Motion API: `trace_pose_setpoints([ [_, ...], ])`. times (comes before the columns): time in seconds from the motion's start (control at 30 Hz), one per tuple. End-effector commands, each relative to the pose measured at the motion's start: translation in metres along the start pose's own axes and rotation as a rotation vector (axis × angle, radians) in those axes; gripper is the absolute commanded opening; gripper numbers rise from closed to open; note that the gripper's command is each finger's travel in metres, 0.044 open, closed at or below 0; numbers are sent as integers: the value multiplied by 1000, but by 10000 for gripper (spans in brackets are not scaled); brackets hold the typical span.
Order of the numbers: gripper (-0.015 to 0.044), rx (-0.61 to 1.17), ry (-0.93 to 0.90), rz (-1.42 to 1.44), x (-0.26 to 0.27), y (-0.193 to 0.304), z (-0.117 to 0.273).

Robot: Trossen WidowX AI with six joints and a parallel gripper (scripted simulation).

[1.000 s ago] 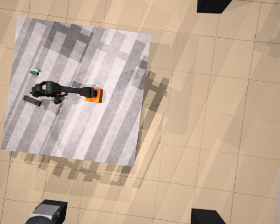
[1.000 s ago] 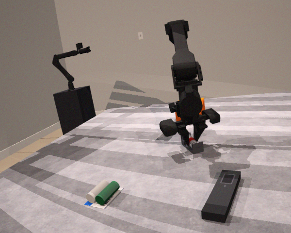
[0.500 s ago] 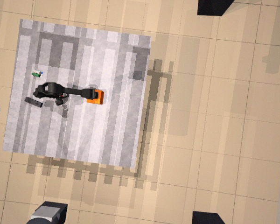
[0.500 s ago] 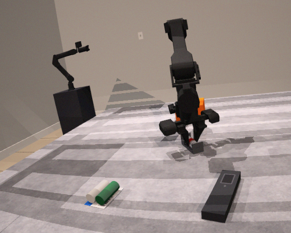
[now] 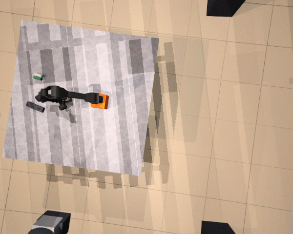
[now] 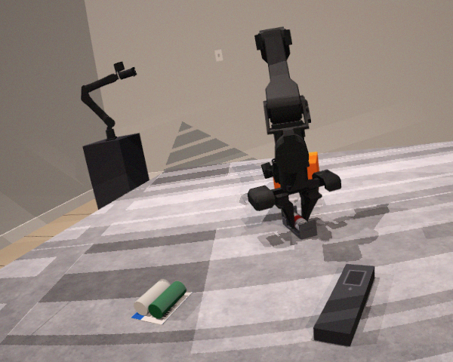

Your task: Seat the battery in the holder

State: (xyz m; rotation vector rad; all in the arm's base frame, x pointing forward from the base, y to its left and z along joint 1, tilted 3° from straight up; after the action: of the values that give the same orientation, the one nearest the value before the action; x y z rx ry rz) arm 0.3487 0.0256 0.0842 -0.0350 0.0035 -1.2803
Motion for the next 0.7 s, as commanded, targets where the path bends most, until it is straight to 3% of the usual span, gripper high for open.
trace_pose_setpoints([
  [0.0, 87, 22, 8, 5, -1, 2, 1],
  [0.67, 87, 16, 2, 4, 1, -13, -2],
])
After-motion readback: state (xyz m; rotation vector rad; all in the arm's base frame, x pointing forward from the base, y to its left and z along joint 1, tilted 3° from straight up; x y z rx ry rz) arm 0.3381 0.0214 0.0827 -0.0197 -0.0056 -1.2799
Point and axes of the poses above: the point midway between the two fingers, 35 mm back from their tips, its own z axis back along the fingers, its own x axis across the jaws, y = z × x, the point moved 10 cm from there along z, back along the fingers, and after that the axes turned 9 degrees about -z, right-handed, at the moved point
